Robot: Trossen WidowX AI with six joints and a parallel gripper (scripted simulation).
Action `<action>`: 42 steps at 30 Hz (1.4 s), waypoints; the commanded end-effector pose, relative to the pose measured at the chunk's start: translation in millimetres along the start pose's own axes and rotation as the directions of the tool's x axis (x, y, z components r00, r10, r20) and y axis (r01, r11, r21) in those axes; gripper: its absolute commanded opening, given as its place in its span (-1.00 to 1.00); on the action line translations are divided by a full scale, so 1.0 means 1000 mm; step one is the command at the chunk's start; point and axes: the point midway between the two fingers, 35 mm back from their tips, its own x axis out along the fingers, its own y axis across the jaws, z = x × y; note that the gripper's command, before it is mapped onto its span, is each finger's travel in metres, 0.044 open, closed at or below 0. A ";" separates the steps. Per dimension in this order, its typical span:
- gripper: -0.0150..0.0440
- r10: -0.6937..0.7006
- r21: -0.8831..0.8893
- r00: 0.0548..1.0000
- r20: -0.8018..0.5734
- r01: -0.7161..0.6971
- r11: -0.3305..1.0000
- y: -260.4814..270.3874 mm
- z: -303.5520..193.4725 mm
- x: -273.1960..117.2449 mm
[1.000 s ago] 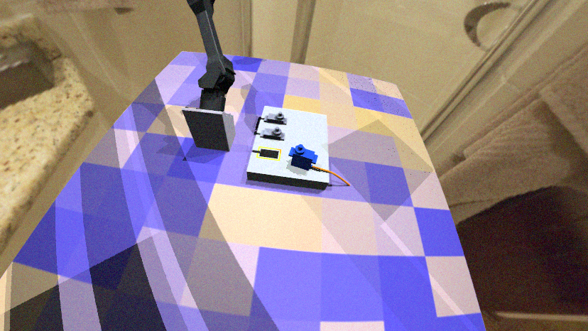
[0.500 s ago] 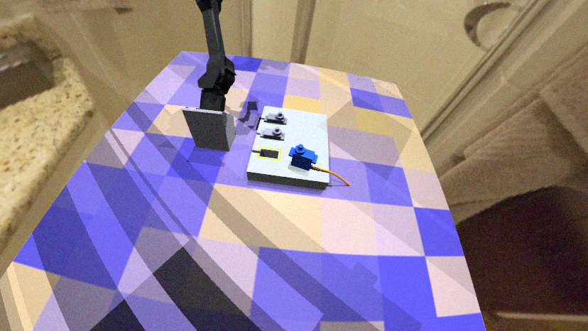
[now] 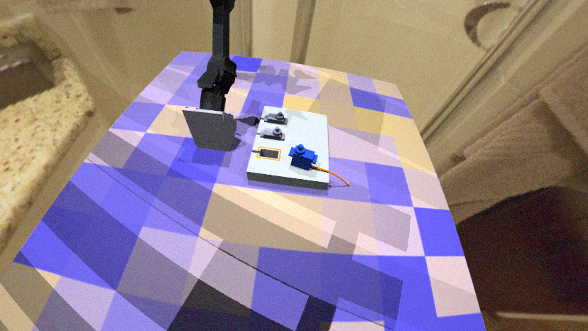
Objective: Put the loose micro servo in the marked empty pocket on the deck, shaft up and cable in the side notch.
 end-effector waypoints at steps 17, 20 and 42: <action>1.00 -0.174 -0.214 0.818 -0.548 0.064 0.975 -0.107 -0.182 0.020; 1.00 -0.191 -0.230 0.758 -0.623 0.056 0.972 -0.123 -0.209 0.014; 1.00 -0.103 -0.105 0.144 -0.984 -0.007 0.994 -0.211 -0.379 -0.092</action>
